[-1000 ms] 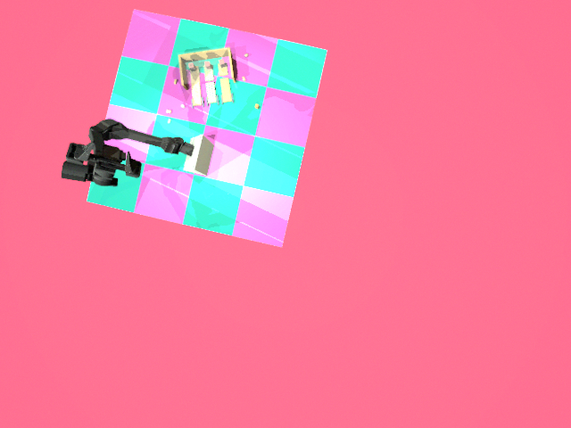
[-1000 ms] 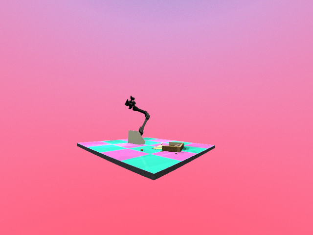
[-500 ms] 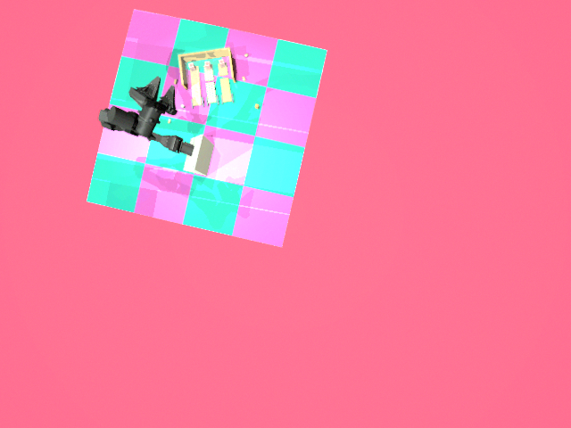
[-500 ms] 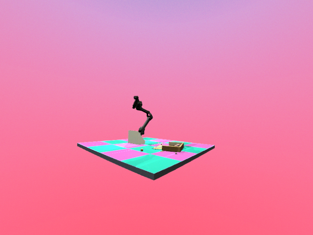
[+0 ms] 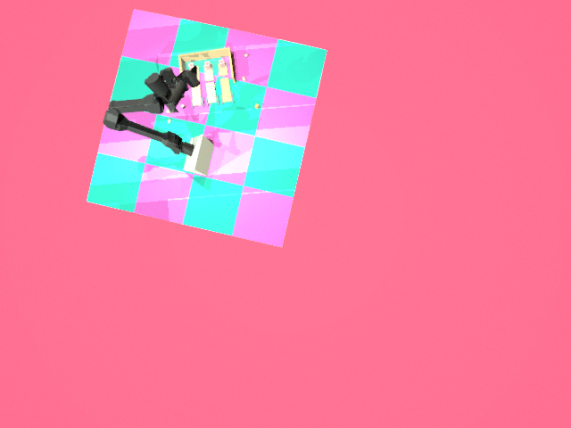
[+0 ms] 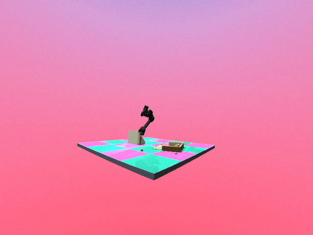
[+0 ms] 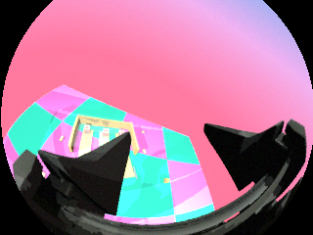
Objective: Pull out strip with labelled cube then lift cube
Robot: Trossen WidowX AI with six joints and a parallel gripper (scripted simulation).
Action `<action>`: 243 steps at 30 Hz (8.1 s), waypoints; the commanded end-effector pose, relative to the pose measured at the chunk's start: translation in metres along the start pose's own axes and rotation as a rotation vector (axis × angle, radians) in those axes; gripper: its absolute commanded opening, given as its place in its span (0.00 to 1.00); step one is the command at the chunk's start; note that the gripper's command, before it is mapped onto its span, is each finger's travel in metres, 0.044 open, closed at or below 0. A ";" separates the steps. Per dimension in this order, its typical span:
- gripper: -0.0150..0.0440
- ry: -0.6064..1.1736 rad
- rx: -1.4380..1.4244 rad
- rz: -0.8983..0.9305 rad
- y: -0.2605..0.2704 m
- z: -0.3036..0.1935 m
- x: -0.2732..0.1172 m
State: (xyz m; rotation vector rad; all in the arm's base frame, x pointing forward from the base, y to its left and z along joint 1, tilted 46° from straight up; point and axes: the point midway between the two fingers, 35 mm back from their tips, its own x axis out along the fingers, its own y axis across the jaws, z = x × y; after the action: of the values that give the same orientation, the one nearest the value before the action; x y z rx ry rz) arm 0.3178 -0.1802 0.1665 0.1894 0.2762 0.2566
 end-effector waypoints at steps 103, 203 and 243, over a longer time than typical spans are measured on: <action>0.25 1.137 0.110 0.674 0.299 -0.176 0.122; 0.25 1.141 0.111 0.672 0.284 -0.210 0.070; 0.25 1.145 0.112 0.671 0.268 -0.237 0.020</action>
State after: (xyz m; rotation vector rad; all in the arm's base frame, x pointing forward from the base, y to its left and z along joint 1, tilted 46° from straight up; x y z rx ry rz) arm 0.2211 0.1168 0.0024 0.2320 1.3408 1.0150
